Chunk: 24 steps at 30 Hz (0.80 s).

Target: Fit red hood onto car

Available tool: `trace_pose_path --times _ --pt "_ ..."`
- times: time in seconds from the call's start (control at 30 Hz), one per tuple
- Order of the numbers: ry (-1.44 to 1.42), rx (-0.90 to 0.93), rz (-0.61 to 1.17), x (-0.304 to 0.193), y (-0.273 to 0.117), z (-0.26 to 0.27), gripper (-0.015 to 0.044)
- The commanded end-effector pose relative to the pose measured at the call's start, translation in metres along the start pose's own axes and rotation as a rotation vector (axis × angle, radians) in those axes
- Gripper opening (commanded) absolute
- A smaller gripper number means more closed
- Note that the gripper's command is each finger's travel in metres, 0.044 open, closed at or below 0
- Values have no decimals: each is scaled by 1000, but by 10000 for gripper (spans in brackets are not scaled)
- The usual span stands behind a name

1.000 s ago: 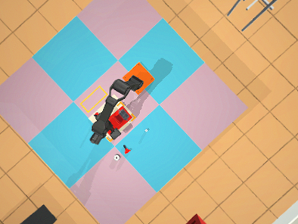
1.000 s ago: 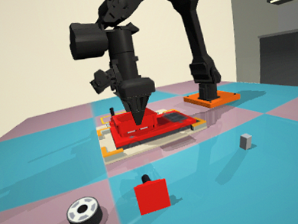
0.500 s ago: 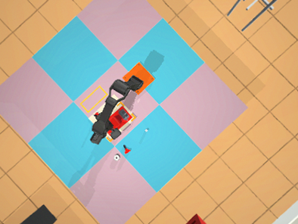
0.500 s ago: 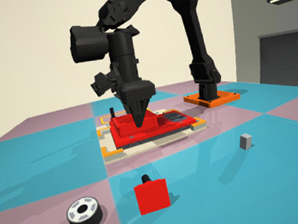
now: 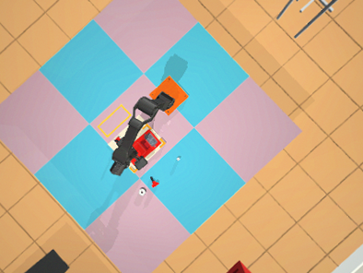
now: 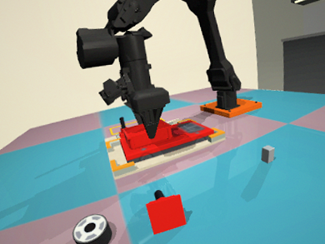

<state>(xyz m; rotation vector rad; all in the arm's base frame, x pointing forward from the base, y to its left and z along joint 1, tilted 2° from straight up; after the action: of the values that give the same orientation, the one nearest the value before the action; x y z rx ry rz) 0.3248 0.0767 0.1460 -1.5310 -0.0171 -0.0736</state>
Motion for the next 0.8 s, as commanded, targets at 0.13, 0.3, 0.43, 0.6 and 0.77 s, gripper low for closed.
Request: trace_pose_path --times 0.13,0.3,0.43,0.6,0.77 --pt "0 0 0 0 0 0 420" --pt "0 -1 0 1 -6 0 440" --pt "0 -3 0 2 -40 1 440" --pt "0 -6 1 0 -71 1 440" --pt "0 -6 1 0 -71 1 440"
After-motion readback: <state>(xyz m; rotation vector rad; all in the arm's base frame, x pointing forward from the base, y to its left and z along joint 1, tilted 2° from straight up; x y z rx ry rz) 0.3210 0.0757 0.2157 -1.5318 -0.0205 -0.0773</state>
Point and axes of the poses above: the point midway between the two fingers, 35 mm back from their tips, its own y axis out along the fingers, its own z axis across the jaws, x = y × z, the point moved 7 cm from there along -y, back along the fingers, and after that the axes turned 2 degrees about -y, right-handed, at the moved point
